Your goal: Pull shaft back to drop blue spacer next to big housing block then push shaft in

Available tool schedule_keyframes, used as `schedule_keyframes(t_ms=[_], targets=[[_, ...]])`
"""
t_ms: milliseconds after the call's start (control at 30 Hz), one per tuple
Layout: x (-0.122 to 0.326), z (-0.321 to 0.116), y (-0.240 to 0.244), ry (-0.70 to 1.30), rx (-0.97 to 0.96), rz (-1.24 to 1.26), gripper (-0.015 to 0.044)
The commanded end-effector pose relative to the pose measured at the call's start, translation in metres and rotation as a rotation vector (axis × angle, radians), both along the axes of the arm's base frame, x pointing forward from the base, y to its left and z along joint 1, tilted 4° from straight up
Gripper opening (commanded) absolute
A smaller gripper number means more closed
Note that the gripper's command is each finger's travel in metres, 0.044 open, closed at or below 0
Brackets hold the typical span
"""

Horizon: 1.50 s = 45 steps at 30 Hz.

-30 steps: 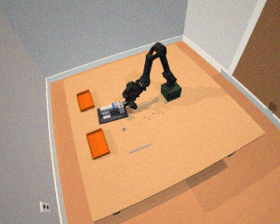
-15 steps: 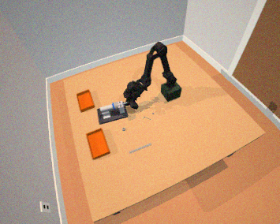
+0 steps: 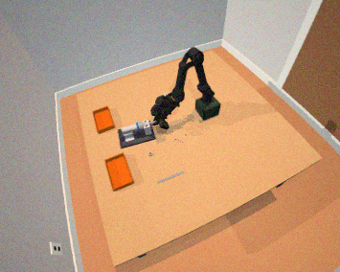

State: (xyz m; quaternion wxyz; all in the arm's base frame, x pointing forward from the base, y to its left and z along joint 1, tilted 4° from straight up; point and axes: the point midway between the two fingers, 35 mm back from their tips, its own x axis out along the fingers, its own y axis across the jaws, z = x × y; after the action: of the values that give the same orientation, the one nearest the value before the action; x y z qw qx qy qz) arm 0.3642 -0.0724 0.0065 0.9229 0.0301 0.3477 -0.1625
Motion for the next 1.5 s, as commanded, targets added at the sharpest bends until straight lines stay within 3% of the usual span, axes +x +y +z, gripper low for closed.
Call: schedule_keyframes(t_ms=[0, 1467], targets=[[-0.0009, 0.0, 0.0006, 0.0, 0.004, 0.0, 0.0], [-0.0046, -0.0004, 0.0018, 0.0, 0.004, 0.0, 0.0]])
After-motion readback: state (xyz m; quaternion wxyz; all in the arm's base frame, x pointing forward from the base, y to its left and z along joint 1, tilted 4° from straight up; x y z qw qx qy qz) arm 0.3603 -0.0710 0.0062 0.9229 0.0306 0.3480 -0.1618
